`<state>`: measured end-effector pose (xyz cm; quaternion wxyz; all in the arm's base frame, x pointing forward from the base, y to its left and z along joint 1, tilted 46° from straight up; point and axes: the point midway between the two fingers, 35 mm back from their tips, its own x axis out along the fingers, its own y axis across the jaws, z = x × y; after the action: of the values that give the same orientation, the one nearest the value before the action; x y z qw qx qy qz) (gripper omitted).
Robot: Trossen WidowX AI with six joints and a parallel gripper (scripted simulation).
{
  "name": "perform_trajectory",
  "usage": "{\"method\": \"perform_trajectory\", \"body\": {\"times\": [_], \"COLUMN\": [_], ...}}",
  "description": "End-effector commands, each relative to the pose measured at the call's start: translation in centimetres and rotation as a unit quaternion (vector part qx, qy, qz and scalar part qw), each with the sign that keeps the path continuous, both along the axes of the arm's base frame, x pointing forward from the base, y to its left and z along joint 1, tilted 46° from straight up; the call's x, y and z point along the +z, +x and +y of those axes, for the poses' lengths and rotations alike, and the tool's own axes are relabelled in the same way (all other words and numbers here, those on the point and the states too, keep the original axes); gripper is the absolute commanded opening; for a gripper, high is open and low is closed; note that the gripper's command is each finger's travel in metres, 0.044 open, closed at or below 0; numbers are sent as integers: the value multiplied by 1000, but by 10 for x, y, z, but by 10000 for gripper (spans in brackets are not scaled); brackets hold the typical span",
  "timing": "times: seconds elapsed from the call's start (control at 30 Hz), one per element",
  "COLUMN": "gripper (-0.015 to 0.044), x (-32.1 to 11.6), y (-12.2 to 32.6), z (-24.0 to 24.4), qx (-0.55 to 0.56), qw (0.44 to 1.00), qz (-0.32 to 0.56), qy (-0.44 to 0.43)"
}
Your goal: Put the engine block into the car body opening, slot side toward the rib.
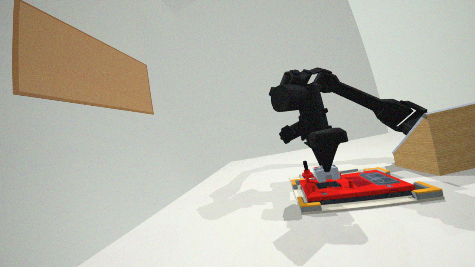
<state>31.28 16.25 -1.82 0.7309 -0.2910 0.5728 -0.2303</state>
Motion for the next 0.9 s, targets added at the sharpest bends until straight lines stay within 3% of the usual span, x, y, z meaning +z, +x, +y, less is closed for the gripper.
{"method": "perform_trajectory", "body": {"times": [0.0, 0.23, 0.87], "gripper": [263, 440, 440], "x": [0, 0, 0], "y": [0, 0, 0], "z": [0, 0, 0], "qx": [3, 3, 3], "qw": [1000, 1000, 1000], "qz": [2, 2, 2], "qy": [-1, -1, -1]}}
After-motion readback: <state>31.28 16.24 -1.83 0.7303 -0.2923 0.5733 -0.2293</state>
